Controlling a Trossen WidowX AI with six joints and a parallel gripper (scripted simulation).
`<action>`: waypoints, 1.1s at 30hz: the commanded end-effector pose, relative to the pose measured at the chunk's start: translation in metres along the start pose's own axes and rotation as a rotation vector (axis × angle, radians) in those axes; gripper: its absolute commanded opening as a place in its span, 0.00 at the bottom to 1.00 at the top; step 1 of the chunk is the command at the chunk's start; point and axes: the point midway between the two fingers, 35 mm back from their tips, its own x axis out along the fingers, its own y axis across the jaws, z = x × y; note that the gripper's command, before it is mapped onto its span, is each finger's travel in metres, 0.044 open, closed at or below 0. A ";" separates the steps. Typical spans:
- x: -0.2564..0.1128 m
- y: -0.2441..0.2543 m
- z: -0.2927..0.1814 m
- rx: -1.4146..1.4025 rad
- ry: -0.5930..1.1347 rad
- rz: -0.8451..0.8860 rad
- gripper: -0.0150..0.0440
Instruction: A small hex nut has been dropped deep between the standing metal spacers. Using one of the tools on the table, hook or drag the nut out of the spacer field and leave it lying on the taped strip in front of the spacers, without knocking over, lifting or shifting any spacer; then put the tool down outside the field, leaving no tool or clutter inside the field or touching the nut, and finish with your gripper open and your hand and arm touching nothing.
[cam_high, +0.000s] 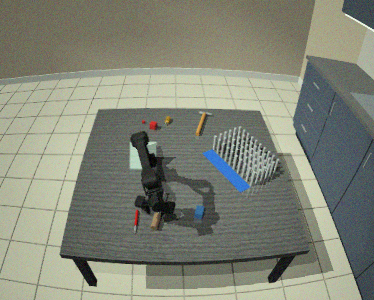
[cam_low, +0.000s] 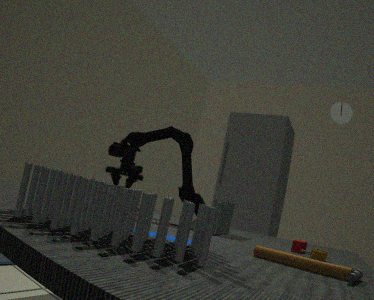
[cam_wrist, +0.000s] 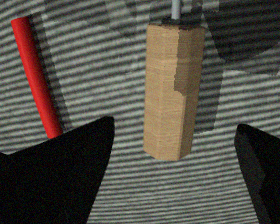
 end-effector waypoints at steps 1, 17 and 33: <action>0.001 -0.001 0.000 -0.005 -0.002 -0.003 0.73; 0.026 -0.002 -0.001 -0.005 -0.002 -0.003 0.73; 0.053 -0.002 -0.001 -0.006 -0.002 -0.002 0.73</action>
